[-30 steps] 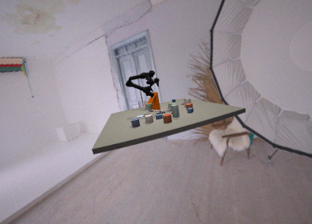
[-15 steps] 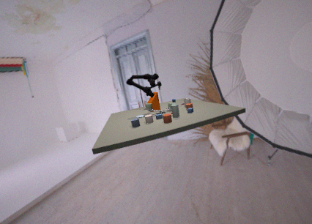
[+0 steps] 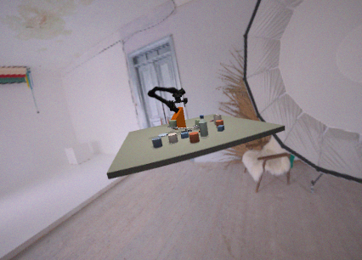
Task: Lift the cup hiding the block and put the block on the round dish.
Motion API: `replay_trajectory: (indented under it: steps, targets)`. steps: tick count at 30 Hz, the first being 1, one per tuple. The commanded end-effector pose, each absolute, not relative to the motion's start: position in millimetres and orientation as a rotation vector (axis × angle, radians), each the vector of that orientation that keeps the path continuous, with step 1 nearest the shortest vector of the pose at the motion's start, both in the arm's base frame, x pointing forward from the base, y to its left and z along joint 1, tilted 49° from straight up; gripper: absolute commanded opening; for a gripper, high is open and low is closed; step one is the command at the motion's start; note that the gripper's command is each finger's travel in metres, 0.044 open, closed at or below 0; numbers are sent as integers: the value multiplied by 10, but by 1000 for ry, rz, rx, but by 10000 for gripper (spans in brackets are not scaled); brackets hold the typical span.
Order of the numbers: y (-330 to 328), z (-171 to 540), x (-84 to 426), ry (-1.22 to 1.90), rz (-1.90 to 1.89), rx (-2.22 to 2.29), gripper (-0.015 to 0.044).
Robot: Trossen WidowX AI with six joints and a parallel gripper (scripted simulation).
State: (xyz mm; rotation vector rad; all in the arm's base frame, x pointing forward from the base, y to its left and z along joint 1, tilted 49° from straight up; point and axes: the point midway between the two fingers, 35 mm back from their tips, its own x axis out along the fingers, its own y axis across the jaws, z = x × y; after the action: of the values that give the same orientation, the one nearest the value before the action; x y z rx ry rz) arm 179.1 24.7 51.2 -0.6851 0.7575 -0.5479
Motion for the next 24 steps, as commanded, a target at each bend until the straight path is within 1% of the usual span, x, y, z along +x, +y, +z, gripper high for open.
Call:
replay_trajectory:
  steps: [1, 13, 24]
  targets:
    - [249, 498, 1801, 775, -546, -720, 440]
    - [361, 299, 2067, 1051, -487, -968, 440]
    - [391, 33, 2368, 1329, -342, -1180, 440]
